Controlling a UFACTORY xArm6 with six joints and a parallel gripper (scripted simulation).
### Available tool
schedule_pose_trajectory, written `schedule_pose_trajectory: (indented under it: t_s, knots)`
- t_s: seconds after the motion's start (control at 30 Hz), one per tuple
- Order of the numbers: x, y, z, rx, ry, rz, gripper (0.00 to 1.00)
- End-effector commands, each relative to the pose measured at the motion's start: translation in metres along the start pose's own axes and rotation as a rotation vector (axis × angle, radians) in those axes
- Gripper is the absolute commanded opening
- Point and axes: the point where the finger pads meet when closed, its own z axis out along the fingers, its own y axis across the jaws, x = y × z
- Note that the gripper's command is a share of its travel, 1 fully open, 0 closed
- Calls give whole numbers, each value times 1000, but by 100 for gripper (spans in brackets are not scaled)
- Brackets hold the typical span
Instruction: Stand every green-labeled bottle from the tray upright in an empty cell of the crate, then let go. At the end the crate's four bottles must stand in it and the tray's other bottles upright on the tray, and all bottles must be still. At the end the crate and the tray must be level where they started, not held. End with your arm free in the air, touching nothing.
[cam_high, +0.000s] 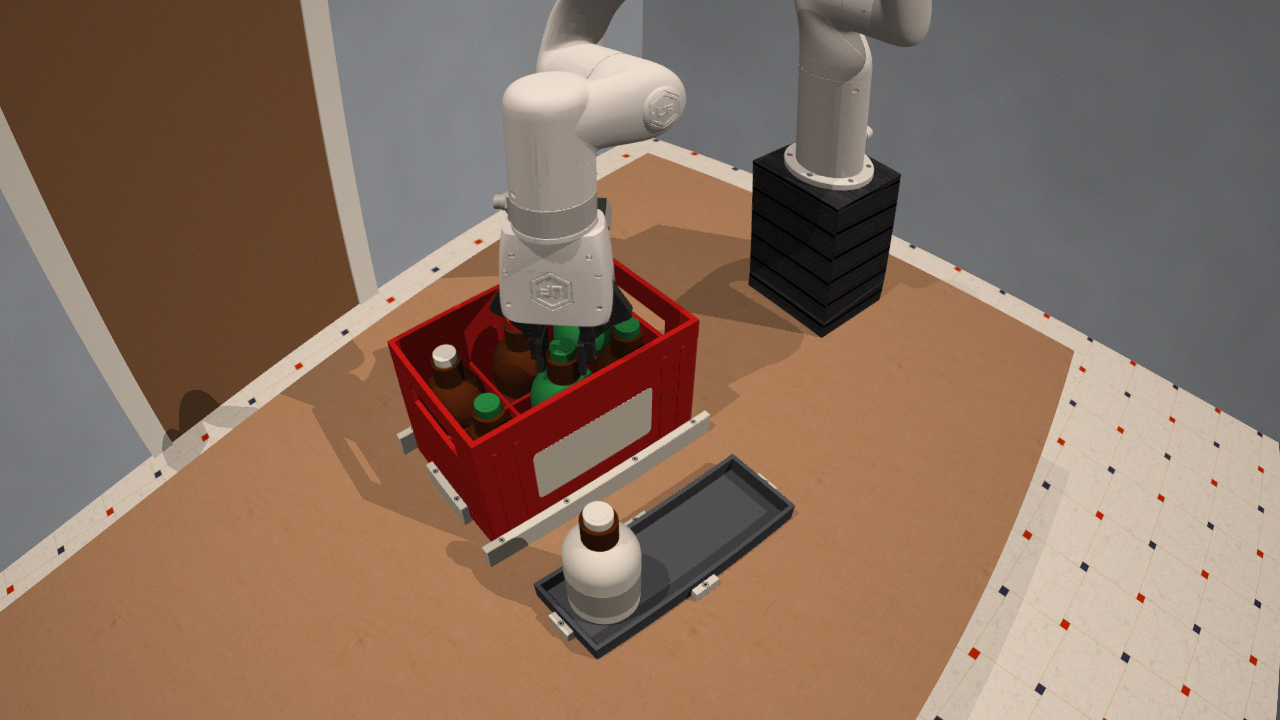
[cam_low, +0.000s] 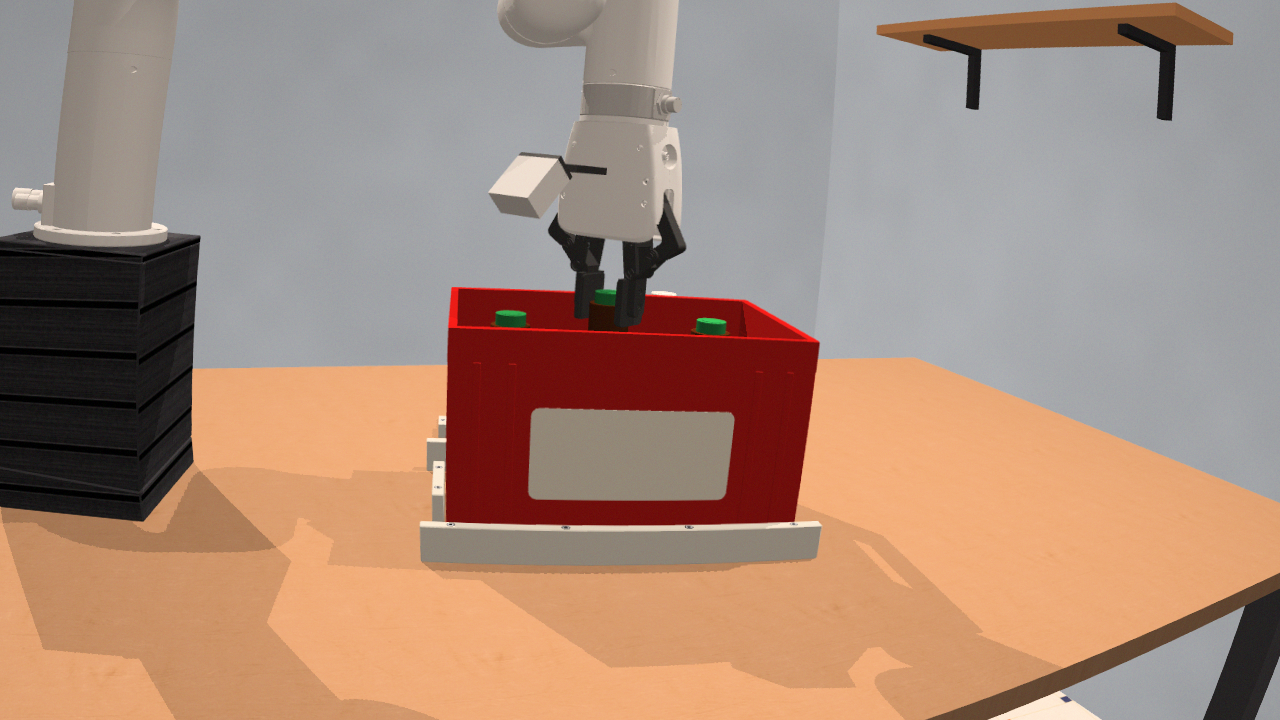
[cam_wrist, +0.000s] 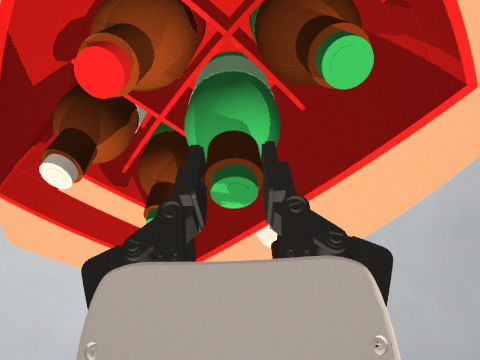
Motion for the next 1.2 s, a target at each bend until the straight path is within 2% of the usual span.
schedule_pose_trajectory:
  t_s: [0.0,1.17]
  knots:
    - [-1,-1,-1,3,-3,0,0]
    - [-1,-1,3,3,-3,0,0]
